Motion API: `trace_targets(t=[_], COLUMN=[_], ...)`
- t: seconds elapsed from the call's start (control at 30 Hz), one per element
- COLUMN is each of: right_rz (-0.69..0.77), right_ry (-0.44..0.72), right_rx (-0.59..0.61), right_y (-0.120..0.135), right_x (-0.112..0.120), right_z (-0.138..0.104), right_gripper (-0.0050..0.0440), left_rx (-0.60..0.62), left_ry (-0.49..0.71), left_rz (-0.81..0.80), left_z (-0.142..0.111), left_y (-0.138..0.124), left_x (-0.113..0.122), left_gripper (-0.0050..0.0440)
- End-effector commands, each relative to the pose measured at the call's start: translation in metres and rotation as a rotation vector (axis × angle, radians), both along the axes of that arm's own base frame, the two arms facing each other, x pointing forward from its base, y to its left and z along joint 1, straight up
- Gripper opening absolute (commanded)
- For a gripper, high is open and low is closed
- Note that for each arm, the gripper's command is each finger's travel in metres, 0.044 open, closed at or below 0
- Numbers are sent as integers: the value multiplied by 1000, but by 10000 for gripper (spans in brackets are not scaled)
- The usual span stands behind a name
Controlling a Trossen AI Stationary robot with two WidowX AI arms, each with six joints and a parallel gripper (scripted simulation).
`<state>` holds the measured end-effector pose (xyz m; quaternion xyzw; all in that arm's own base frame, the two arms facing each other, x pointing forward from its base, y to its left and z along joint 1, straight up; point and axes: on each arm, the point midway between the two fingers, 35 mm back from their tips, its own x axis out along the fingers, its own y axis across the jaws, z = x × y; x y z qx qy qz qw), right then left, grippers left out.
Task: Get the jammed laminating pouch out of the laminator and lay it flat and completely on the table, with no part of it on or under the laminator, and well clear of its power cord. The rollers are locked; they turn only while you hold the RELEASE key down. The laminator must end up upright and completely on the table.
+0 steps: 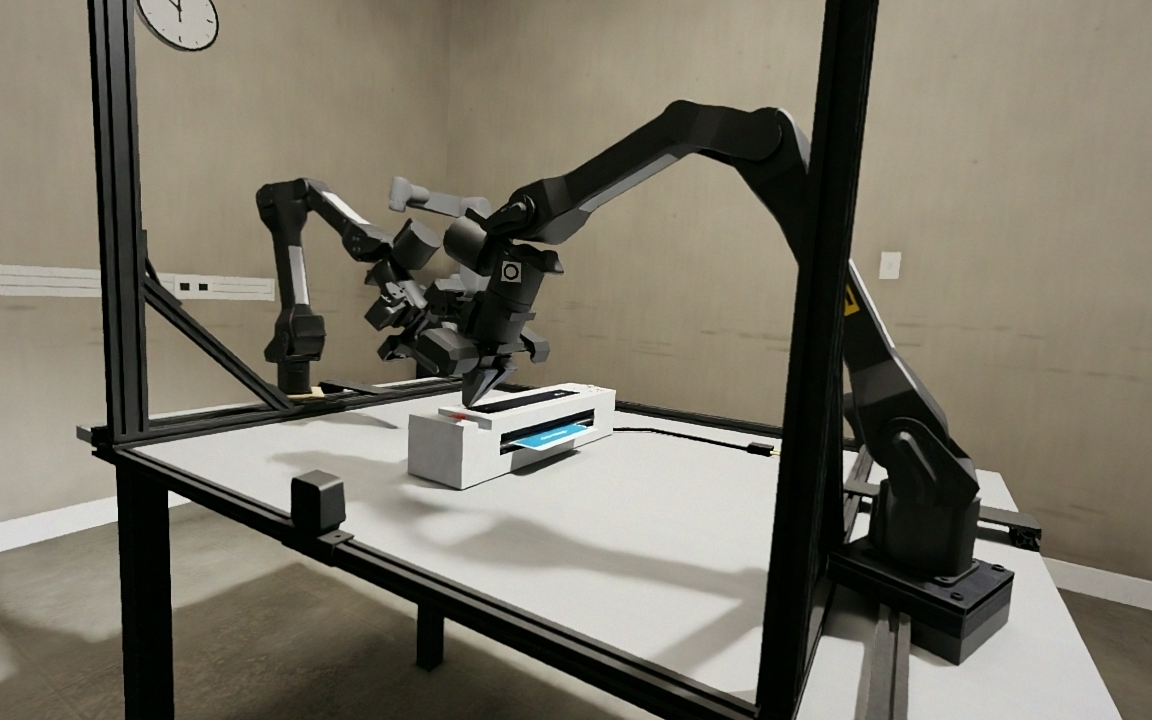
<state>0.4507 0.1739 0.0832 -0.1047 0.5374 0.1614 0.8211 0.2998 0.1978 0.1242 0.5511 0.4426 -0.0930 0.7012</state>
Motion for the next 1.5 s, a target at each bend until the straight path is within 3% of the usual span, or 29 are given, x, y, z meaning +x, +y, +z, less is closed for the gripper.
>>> trace_targets(t=[0.0, 0.63, 0.67, 0.8, 1.47], right_rz=[-4, -4, 0, 0, 0], right_ry=[-54, -54, -35, -35, -35], right_rx=[19, 19, 13, 13, 13], right_y=[1, 1, 1, 1, 1], right_x=[5, 5, 3, 3, 3], right_z=[25, 25, 16, 16, 16], right_gripper=[-50, -50, -50, -50, -50], left_rx=[12, 12, 15, 25, 25], left_ry=[-18, -18, -23, -38, -37], left_rz=[0, 0, -1, -7, -7], left_z=[8, 8, -1, -33, -33], left_y=[1, 1, 2, 2, 2], left_x=[2, 2, 3, 5, 5], left_gripper=[268, 268, 268, 268, 268])
